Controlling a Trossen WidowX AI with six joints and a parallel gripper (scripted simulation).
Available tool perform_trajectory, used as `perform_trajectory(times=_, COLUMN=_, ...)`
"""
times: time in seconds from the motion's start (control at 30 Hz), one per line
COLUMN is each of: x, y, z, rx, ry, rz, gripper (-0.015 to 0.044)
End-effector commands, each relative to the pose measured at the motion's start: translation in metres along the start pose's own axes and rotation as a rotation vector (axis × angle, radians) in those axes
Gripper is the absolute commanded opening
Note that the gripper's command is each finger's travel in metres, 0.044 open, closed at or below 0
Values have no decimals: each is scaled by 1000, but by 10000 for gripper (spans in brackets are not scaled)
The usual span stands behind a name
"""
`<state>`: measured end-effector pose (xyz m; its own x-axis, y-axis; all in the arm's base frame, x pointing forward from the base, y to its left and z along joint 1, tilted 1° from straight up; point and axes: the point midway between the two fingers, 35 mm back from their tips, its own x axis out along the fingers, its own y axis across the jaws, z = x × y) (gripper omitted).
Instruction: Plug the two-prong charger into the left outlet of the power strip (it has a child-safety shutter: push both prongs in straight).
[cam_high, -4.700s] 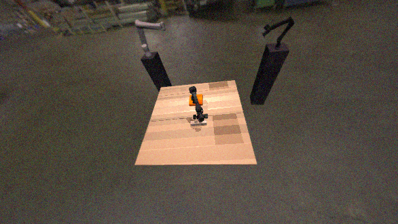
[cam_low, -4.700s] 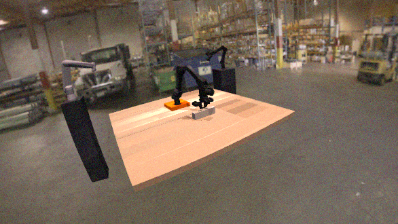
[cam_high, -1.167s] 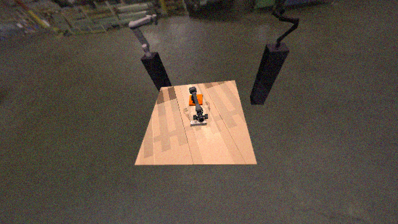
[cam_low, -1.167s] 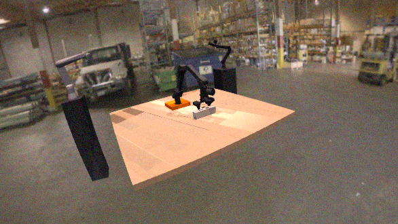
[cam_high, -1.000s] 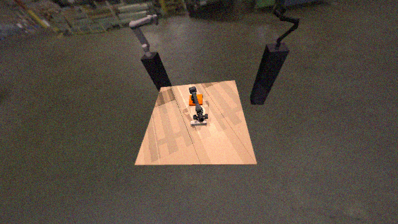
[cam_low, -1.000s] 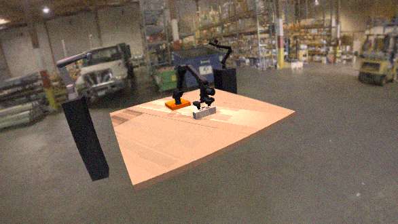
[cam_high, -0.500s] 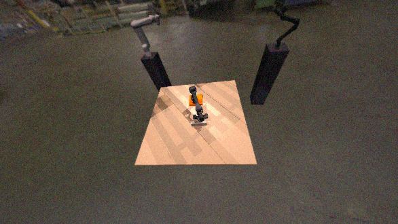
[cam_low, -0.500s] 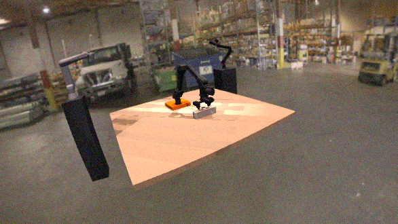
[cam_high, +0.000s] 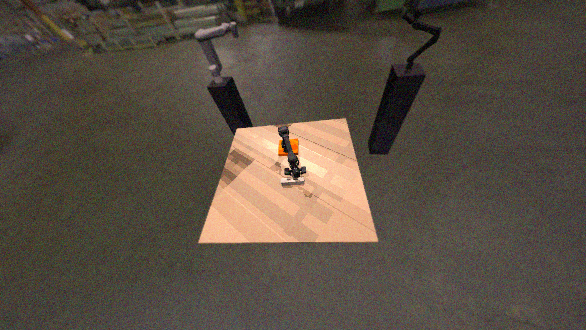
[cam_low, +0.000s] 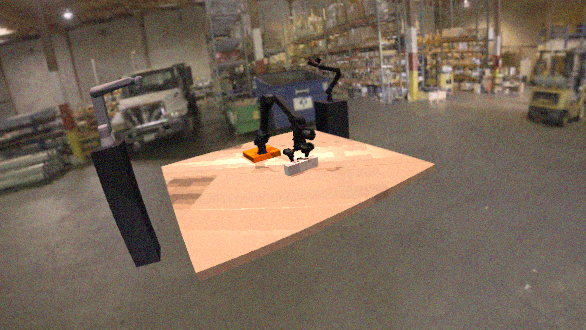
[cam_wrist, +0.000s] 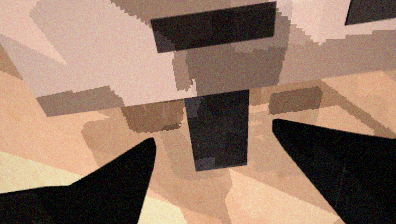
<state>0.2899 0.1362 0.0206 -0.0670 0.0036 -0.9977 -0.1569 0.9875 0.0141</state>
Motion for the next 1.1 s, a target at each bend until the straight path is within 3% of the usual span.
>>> perform_trajectory(times=0.0, x=-1, y=0, z=-3, rx=6, ry=-5, rz=-1, gripper=440)
perform_trajectory(times=1.07, x=3, y=1, z=-40, rx=6, ry=-4, rz=-1, gripper=440)
